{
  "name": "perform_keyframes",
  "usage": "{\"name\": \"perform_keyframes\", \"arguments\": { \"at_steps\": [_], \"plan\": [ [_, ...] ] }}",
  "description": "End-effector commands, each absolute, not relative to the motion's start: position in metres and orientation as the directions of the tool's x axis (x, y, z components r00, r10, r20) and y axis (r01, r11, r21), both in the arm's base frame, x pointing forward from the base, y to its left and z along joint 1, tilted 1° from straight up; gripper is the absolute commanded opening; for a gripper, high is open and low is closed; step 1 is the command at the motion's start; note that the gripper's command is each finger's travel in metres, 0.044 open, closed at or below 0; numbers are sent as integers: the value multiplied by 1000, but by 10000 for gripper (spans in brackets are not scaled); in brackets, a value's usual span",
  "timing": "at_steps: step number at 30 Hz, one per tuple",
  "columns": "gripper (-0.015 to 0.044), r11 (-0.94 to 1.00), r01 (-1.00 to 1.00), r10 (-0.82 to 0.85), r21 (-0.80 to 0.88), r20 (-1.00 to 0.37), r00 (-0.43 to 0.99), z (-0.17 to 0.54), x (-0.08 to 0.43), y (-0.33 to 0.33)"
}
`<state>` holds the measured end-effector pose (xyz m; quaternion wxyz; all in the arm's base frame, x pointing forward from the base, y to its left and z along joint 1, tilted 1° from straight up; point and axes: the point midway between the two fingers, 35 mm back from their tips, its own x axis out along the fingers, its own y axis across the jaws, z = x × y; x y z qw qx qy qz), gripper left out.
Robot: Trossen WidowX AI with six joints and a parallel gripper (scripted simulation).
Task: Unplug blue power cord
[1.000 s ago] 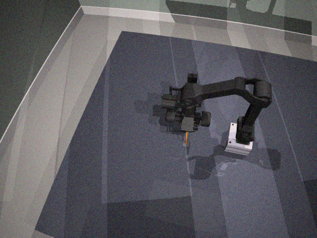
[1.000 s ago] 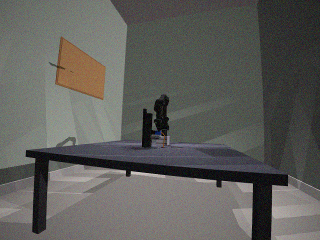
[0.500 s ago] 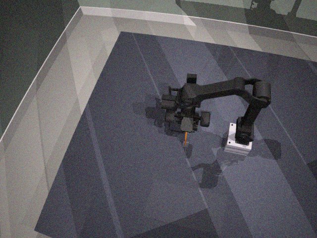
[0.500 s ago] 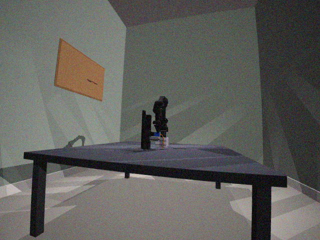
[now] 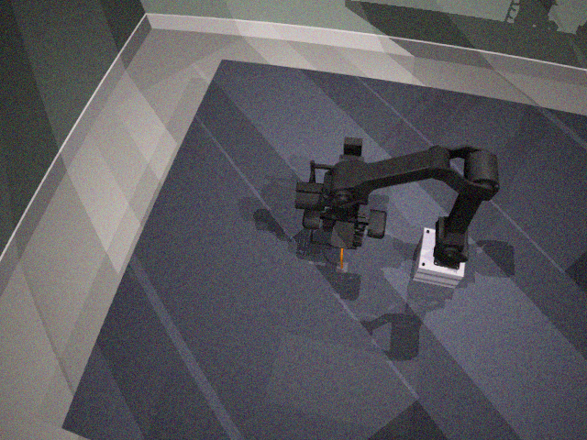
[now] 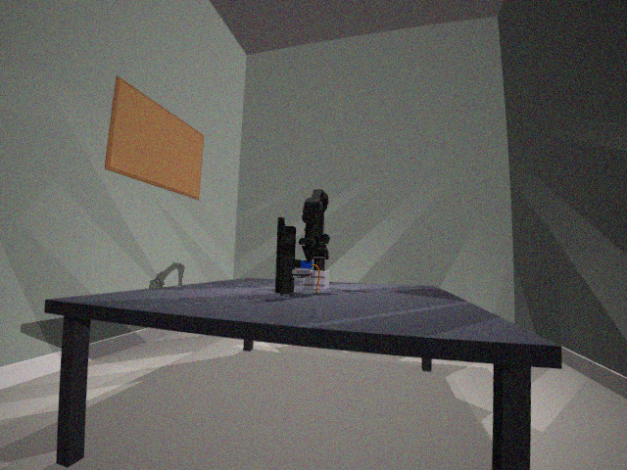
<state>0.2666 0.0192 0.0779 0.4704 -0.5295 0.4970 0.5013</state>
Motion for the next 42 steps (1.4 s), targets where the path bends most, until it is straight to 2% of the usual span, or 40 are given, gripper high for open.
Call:
{"name": "perform_keyframes", "arguments": {
  "at_steps": [1, 23, 29, 42],
  "plan": [
    [0, -89, -996, 6, -1, -1000, 1, 79, 265, 45],
    [0, -91, -996, 8, 0, -1000, 0, 78, 257, 80],
    [157, -70, -998, 0, 4, -1000, -4, 79, 259, 67],
    [160, -92, -996, 7, 0, -1000, -1, 88, 259, 68]
  ]
}}
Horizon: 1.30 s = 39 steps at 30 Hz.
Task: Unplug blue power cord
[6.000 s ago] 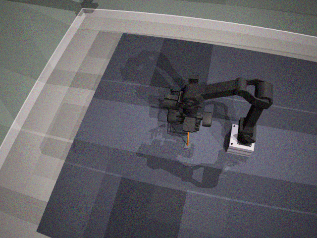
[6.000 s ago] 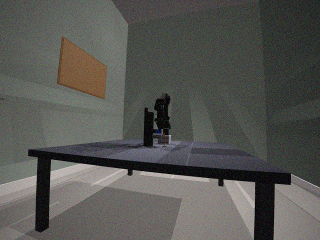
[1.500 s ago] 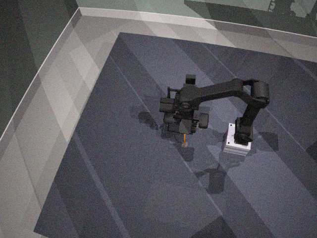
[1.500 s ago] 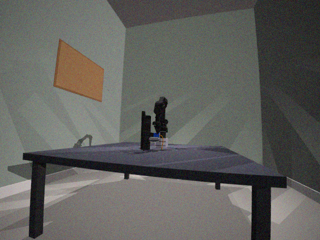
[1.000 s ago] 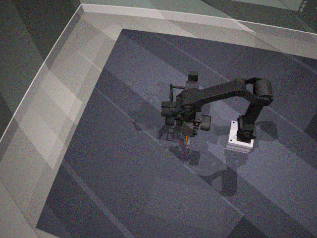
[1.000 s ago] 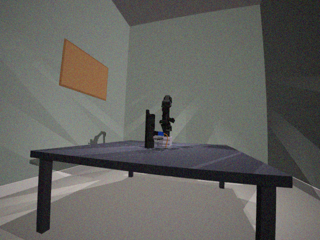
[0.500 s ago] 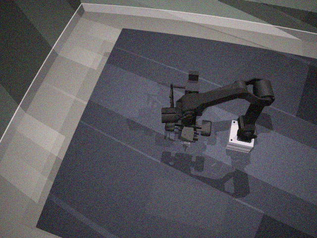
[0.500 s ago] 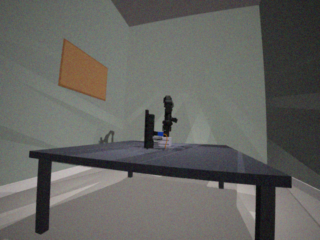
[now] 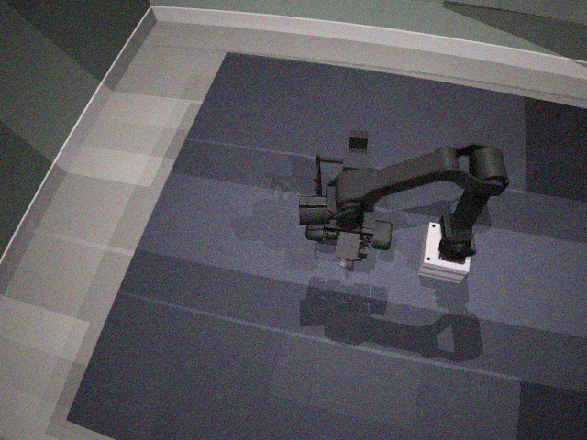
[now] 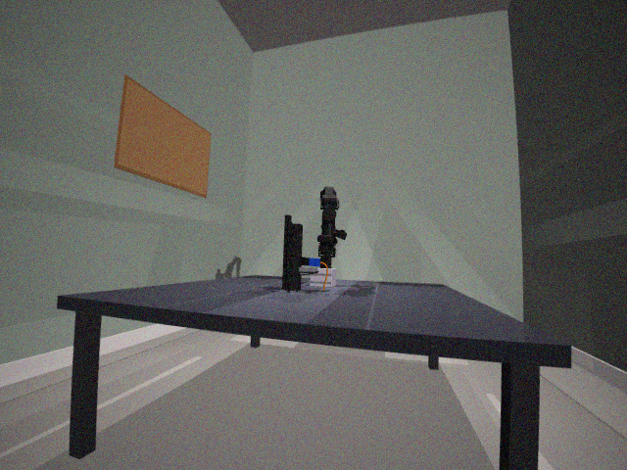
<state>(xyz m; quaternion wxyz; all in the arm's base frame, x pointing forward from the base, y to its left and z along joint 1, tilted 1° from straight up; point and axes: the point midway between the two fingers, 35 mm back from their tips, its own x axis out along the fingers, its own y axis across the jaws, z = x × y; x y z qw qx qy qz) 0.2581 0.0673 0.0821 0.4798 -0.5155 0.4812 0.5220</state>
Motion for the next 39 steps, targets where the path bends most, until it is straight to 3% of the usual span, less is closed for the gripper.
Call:
{"name": "perform_keyframes", "arguments": {
  "at_steps": [1, 39],
  "plan": [
    [160, -92, -996, 7, 0, -1000, -1, 88, 259, 68],
    [160, -92, -996, 3, 0, -1000, 0, 86, 265, 21]
  ]
}}
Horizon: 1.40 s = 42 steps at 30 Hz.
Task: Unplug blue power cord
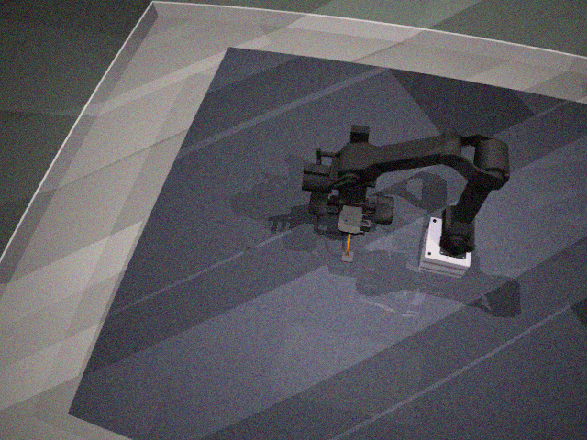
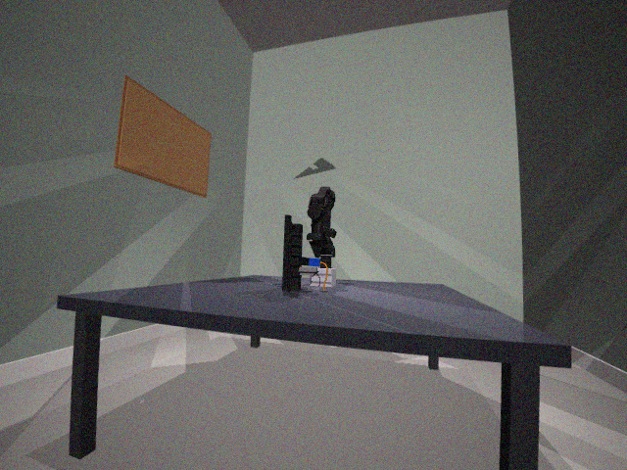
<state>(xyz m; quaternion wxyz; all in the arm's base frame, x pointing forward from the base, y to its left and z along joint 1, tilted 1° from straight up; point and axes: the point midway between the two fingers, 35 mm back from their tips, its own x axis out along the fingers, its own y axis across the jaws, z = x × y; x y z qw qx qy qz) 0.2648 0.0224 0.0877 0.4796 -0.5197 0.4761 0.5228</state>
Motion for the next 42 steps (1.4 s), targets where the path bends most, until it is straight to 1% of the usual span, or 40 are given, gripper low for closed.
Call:
{"name": "perform_keyframes", "arguments": {
  "at_steps": [1, 10, 14, 22, 42],
  "plan": [
    [160, -92, -996, 3, 0, -1000, 0, 84, 265, 21],
    [160, -92, -996, 3, 0, -1000, 0, 76, 265, 21],
    [55, -87, -996, 7, -1, -1000, 1, 78, 265, 22],
    [2, -87, -996, 7, -1, -1000, 1, 78, 265, 22],
    [0, -89, -996, 8, -1, -1000, 0, 79, 265, 50]
  ]
}}
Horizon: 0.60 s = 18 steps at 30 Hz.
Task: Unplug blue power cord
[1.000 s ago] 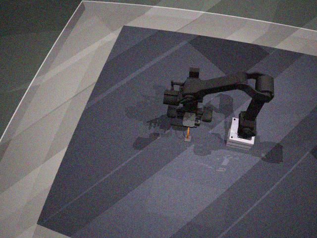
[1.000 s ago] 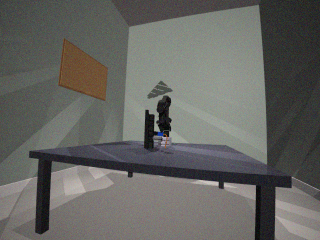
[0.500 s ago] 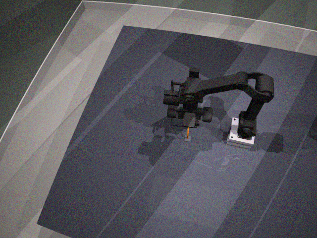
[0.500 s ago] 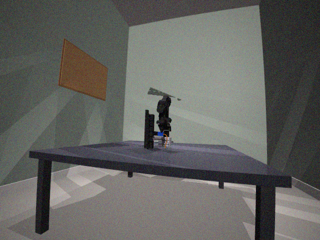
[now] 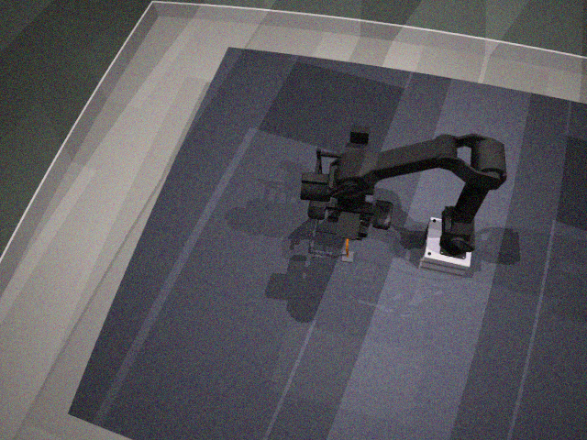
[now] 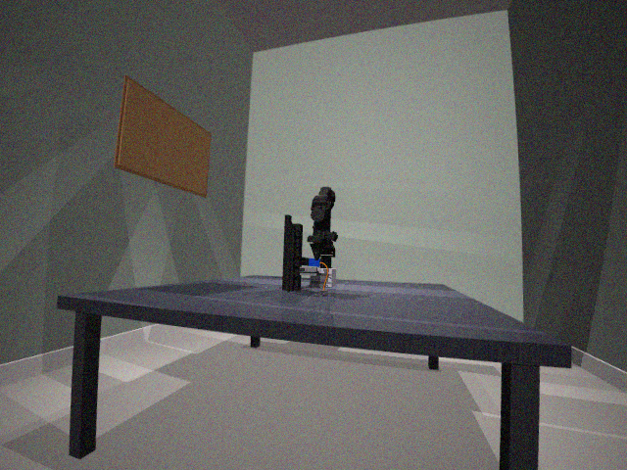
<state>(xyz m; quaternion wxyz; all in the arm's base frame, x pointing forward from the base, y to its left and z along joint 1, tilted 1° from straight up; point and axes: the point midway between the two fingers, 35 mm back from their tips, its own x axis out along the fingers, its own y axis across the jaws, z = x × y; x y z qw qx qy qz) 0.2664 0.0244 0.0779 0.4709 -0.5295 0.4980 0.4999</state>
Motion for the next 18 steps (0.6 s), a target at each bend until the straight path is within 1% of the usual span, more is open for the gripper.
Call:
{"name": "perform_keyframes", "arguments": {
  "at_steps": [1, 7, 12, 18],
  "plan": [
    [0, -89, -996, 8, -1, -1000, 0, 79, 264, 52],
    [0, -89, -996, 8, -1, -1000, 0, 79, 263, 61],
    [131, -92, -996, 5, 0, -1000, 0, 78, 264, 48],
    [289, -92, -996, 5, 0, -1000, 0, 78, 264, 48]
  ]
}}
